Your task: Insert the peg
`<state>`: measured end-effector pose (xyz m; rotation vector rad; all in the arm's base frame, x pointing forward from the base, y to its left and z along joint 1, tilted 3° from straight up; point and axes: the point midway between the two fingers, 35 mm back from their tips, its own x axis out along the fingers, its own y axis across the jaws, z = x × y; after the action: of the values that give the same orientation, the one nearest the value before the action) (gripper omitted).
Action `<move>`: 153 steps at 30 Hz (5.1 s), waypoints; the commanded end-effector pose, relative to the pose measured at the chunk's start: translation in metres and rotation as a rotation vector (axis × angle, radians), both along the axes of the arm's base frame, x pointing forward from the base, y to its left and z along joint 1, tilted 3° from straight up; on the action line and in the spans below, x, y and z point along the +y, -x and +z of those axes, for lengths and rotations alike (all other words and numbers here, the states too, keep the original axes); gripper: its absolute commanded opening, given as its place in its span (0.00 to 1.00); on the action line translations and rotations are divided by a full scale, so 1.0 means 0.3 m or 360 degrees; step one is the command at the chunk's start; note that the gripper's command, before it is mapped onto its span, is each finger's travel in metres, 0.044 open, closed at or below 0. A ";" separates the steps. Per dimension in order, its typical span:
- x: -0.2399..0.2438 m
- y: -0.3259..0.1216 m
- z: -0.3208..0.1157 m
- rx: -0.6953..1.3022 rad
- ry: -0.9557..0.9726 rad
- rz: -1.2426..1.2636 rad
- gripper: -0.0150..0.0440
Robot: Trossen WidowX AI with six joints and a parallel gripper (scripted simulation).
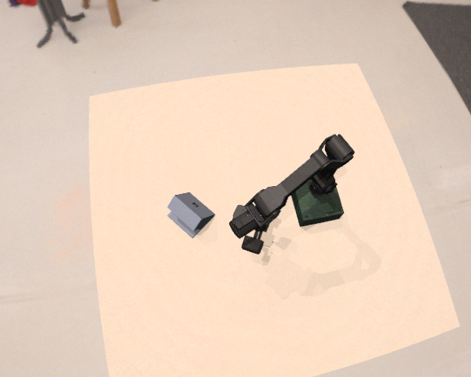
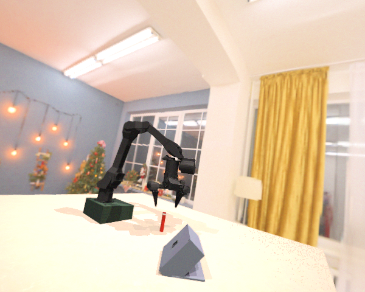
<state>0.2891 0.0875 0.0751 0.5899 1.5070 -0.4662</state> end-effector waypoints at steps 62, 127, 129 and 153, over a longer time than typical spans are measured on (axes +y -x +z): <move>0.012 0.000 -0.204 0.0016 0.0007 0.0025 0.25; -0.109 -0.077 0.024 0.0006 -0.0260 -0.0608 0.25; -0.115 -0.081 0.022 0.0006 -0.0275 -0.0640 0.25; -0.196 -0.126 0.008 0.0003 -0.0454 -0.1017 0.25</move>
<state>0.3248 0.0312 0.0780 1.2666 1.3847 -0.7296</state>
